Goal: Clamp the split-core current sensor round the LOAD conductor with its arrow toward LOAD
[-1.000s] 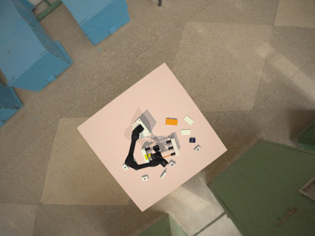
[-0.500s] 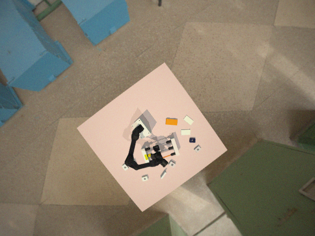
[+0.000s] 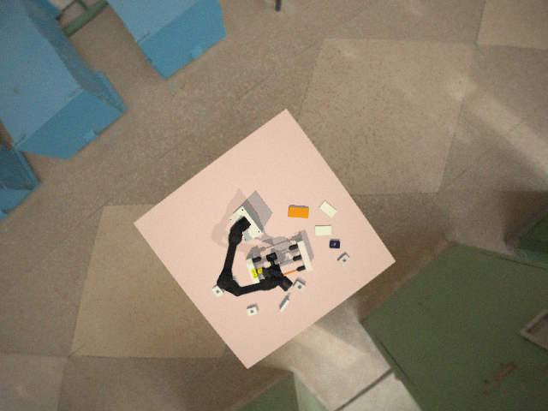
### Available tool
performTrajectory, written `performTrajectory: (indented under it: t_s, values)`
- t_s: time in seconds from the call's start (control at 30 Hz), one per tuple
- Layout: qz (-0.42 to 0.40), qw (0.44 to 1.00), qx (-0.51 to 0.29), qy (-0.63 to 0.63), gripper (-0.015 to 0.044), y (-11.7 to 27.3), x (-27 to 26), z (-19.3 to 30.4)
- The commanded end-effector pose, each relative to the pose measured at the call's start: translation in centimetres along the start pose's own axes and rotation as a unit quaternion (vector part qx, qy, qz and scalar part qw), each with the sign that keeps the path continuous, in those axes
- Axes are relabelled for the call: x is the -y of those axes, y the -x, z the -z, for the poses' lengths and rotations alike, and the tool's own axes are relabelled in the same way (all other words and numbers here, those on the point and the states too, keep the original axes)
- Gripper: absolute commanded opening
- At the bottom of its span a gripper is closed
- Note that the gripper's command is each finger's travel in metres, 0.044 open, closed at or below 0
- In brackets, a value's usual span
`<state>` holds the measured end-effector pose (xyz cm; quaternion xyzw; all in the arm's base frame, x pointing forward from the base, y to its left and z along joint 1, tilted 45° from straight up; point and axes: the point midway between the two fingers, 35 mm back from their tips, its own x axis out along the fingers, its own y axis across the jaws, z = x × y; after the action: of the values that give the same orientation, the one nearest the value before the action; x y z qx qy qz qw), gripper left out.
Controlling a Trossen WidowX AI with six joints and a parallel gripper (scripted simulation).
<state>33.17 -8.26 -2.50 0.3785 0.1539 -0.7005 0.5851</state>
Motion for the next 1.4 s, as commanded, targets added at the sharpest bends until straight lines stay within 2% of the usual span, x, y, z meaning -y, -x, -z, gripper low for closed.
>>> performTrajectory:
  t_s: [0.0, 0.3, 0.67, 0.73, 1.37]
  values:
    - [0.001, 1.000, 0.000, -0.001, 0.0361, -0.04, -0.02, -0.03]
    - [0.001, 1.000, 0.000, -0.001, 0.0125, -0.04, -0.02, -0.03]
    - [0.001, 1.000, 0.000, -0.001, 0.0050, -0.04, -0.02, -0.03]
    - [0.000, 1.000, 0.000, -0.001, 0.0000, 0.03, -0.02, -0.03]
    - [0.002, 1.000, 0.001, -0.001, 0.0000, 0.04, -0.16, -0.06]
